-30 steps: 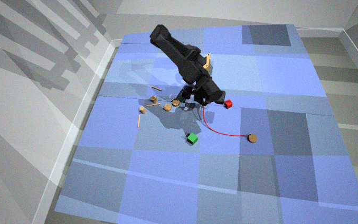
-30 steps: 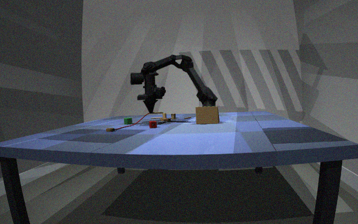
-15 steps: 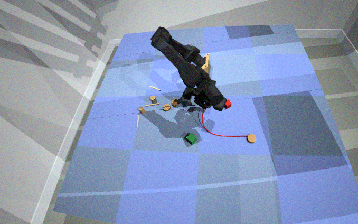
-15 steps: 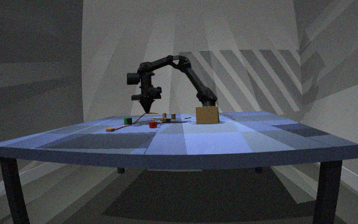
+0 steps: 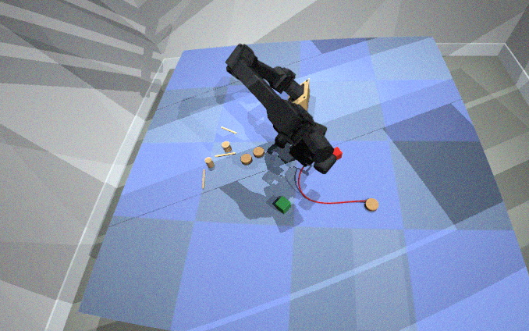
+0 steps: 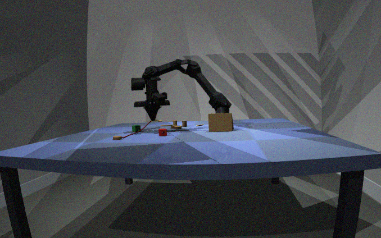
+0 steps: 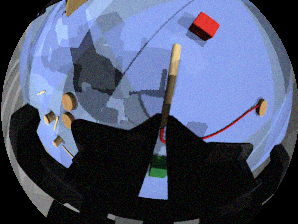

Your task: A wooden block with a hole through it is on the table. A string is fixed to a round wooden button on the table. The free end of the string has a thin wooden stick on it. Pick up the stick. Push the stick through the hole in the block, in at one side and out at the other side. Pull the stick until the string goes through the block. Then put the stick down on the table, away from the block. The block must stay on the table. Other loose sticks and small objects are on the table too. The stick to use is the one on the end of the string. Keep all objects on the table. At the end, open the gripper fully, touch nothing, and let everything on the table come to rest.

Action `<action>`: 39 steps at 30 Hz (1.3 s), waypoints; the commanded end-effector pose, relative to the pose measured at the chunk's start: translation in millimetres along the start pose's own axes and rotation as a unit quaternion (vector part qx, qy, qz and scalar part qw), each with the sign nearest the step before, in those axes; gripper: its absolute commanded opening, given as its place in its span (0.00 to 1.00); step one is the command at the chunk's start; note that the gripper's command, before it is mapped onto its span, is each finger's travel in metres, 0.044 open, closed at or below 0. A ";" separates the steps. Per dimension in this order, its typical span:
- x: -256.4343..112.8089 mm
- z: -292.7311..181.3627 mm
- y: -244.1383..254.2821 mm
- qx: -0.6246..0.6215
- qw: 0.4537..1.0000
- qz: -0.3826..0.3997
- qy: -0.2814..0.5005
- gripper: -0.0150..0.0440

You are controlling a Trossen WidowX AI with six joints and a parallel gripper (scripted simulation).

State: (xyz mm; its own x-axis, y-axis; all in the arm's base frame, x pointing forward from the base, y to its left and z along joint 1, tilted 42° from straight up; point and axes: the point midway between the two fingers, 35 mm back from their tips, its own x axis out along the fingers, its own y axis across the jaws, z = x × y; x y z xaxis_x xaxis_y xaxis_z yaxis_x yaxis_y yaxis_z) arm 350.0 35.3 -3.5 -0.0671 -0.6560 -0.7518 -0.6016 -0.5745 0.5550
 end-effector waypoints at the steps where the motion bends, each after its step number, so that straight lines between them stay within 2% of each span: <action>1: -0.3 -3.8 -4.3 0.031 1.000 0.001 0.003 0.25; 23: 2.6 -16.8 -28.6 0.193 0.981 0.000 0.005 0.25; 39: 2.2 -31.0 -24.9 0.198 0.980 0.000 0.005 0.25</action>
State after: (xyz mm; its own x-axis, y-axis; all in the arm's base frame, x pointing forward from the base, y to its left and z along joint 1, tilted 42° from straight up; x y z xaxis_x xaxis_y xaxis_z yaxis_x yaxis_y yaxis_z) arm 386.3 35.5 -11.4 -0.0642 -0.6589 -0.7495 -0.8653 -0.3373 0.3708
